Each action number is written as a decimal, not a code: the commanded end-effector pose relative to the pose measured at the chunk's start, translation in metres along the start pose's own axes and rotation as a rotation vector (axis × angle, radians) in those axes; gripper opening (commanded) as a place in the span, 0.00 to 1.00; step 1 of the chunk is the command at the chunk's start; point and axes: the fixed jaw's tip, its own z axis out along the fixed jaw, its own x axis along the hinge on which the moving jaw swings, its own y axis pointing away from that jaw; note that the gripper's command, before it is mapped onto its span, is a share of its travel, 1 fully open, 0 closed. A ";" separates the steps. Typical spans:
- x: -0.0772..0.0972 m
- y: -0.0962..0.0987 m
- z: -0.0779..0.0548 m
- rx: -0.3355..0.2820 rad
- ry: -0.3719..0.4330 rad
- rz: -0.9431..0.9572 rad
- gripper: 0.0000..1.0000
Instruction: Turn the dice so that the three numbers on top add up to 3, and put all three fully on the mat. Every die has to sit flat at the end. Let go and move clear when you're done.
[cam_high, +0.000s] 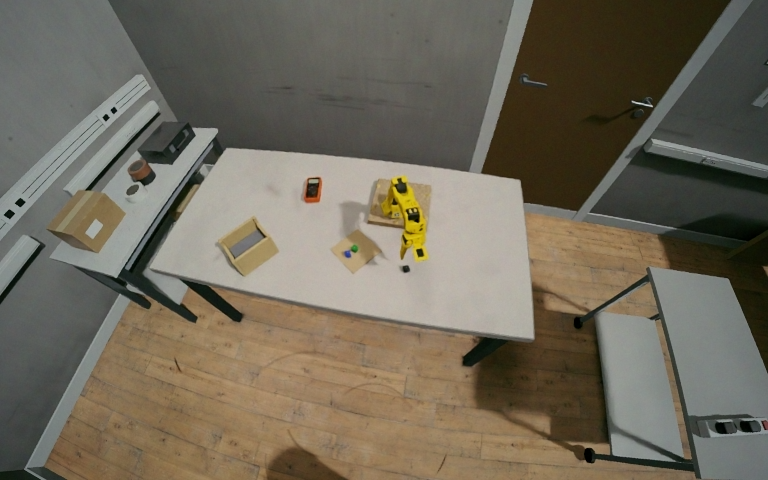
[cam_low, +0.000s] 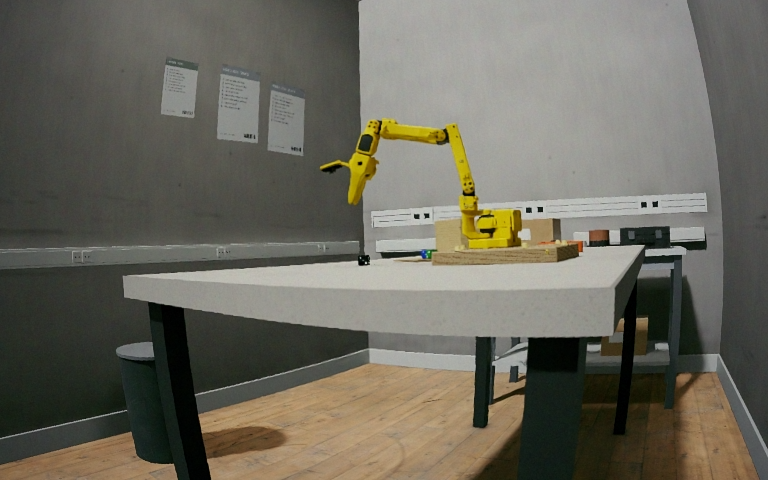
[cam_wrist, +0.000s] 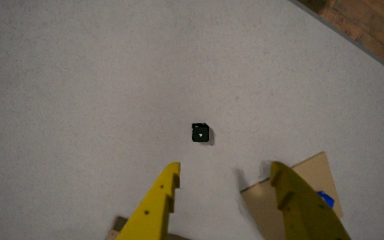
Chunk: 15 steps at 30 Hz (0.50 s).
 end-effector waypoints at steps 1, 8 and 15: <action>0.010 0.002 0.020 -0.007 0.103 -0.015 0.28; 0.032 0.003 0.053 -0.012 0.271 -0.015 0.28; 0.044 0.003 0.067 -0.015 0.351 -0.015 0.28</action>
